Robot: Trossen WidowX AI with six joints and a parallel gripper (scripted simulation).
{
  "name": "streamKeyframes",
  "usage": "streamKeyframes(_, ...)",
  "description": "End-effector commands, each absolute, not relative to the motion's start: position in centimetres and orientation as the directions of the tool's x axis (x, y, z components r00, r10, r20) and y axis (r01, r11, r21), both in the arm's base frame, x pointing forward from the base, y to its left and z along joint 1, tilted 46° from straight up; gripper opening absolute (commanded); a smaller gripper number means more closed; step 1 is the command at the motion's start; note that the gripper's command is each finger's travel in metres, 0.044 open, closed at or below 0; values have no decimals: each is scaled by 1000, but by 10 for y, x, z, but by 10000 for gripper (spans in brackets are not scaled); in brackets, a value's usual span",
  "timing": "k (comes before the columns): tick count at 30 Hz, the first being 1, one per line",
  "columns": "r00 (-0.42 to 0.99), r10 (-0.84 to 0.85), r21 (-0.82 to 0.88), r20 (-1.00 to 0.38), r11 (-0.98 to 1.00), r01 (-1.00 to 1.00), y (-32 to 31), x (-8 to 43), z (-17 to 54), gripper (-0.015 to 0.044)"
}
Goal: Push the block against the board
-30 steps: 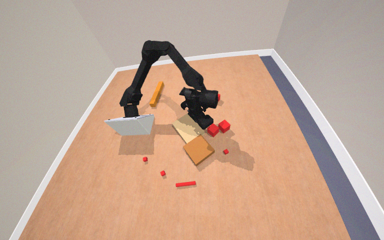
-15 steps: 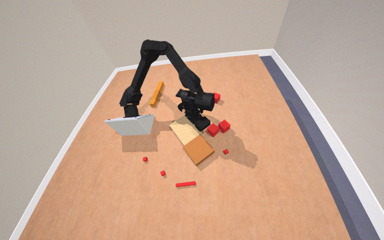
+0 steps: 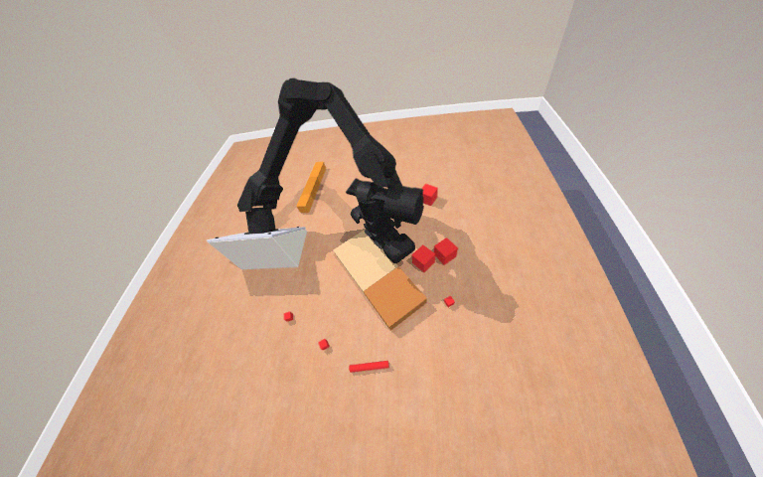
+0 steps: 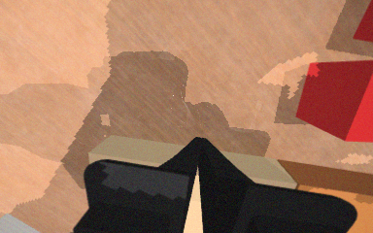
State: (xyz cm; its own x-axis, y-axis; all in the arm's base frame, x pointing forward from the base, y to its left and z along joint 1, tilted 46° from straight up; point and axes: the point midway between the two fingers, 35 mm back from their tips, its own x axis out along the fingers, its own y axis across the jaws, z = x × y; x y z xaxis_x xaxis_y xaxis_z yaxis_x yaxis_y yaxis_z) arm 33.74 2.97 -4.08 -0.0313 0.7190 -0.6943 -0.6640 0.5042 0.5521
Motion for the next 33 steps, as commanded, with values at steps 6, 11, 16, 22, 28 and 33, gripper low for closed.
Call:
streamKeyframes(6, -55, 716, 563, -696, 497, -660, 40, 345, -39, 0)
streamKeyframes(11, -55, 716, 563, -696, 497, -660, 44, 352, -36, 0)
streamKeyframes(16, -54, 717, 563, -695, 496, -660, 48, 358, -33, 0)
streamKeyframes(22, -54, 717, 563, -695, 496, -661, 53, 366, -28, 0)
streamKeyframes(28, -54, 718, 564, -694, 495, -661, 57, 372, -24, 0)
streamKeyframes(33, -54, 716, 562, -696, 497, -661, 16, 373, 8, 0)
